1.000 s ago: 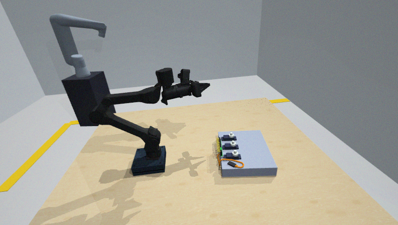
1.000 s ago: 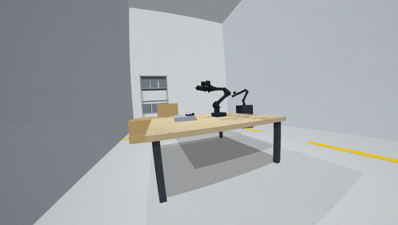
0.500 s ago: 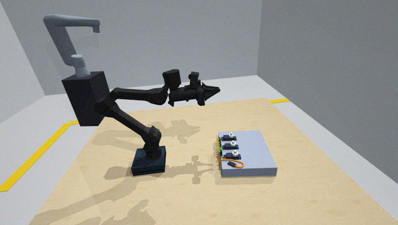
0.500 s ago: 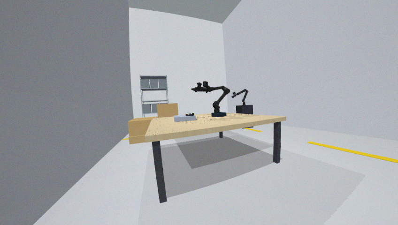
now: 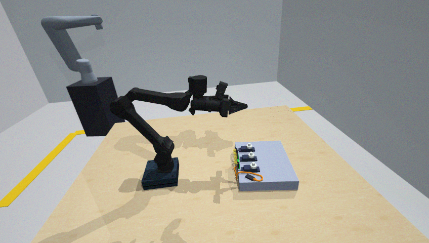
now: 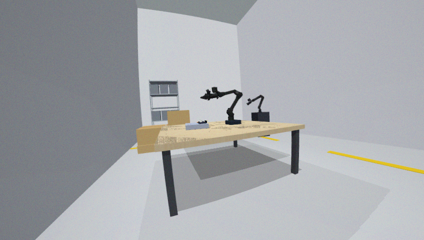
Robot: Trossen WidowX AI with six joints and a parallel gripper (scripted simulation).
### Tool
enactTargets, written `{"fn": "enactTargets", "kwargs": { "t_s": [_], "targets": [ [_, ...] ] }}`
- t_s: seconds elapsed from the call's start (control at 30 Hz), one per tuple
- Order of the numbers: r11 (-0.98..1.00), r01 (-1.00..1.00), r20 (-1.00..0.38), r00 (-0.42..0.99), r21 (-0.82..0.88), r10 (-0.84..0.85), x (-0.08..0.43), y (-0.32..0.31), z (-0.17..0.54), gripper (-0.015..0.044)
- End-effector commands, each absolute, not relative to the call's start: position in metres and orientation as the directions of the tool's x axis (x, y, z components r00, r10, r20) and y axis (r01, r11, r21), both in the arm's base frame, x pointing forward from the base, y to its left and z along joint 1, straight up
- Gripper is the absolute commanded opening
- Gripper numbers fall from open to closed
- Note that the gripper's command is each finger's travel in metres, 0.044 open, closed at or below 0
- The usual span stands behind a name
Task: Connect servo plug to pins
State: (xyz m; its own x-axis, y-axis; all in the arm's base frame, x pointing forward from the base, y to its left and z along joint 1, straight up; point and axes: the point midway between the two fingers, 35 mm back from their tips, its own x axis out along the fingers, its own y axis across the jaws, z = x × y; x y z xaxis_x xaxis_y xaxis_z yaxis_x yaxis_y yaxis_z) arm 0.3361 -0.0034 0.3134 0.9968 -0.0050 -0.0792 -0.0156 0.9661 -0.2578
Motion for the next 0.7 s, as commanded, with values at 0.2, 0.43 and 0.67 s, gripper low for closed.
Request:
{"fn": "enactTargets", "kwargs": {
  "t_s": [0.2, 0.43, 0.67],
  "targets": [
    [0.849, -0.111, -0.259, 0.965, -0.516, -0.031, 0.36, -0.012, 0.287, 0.0115],
    [0.726, -0.231, -0.378, 0.925, -0.647, -0.043, 0.373, -0.018, 0.268, 0.0115],
    [0.576, -0.375, -0.491, 0.87, -0.726, -0.052, 0.384, -0.024, 0.247, 0.0115]
  ]
}}
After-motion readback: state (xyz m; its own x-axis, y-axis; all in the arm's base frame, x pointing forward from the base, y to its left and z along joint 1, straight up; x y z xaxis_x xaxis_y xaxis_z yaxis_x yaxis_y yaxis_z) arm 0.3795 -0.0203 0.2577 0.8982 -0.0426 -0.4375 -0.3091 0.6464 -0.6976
